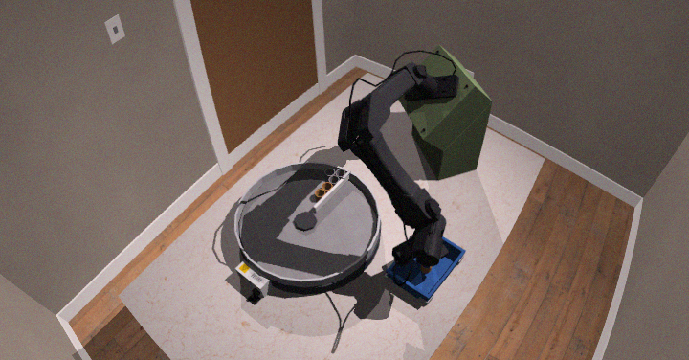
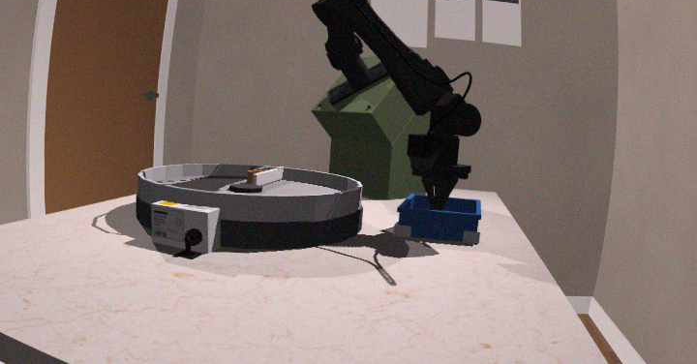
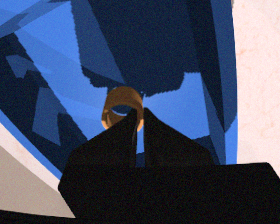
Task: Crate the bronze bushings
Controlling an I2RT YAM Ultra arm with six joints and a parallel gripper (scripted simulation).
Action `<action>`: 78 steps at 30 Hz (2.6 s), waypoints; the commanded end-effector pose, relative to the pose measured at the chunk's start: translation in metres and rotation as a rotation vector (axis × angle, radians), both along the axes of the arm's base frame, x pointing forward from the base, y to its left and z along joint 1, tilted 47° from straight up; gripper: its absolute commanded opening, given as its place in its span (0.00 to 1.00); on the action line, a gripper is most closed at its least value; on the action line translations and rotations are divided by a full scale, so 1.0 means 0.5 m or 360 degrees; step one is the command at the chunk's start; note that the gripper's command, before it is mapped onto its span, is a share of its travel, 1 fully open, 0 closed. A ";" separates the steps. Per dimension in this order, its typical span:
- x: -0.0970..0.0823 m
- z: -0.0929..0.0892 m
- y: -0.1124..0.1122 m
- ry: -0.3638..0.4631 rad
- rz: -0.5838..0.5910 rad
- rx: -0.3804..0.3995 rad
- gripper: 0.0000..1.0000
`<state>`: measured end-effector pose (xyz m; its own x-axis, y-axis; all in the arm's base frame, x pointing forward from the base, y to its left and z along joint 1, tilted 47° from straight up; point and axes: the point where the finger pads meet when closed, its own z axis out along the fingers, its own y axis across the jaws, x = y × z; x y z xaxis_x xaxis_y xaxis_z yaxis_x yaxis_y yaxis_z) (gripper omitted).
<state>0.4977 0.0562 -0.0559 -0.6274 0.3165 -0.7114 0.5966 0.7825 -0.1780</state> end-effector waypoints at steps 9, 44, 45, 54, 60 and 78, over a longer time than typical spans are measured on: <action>-0.002 0.020 0.026 -0.0029 0.0050 0.0017 0.00; -0.003 0.020 0.025 -0.0029 0.0048 0.0014 0.14; -0.003 0.020 0.025 -0.0029 0.0048 0.0014 0.14; -0.014 0.021 0.023 -0.0006 0.0032 0.0004 0.14; -0.031 0.045 0.039 -0.0009 0.0029 -0.0005 0.14; -0.078 0.145 0.112 -0.0056 0.0030 0.0019 0.14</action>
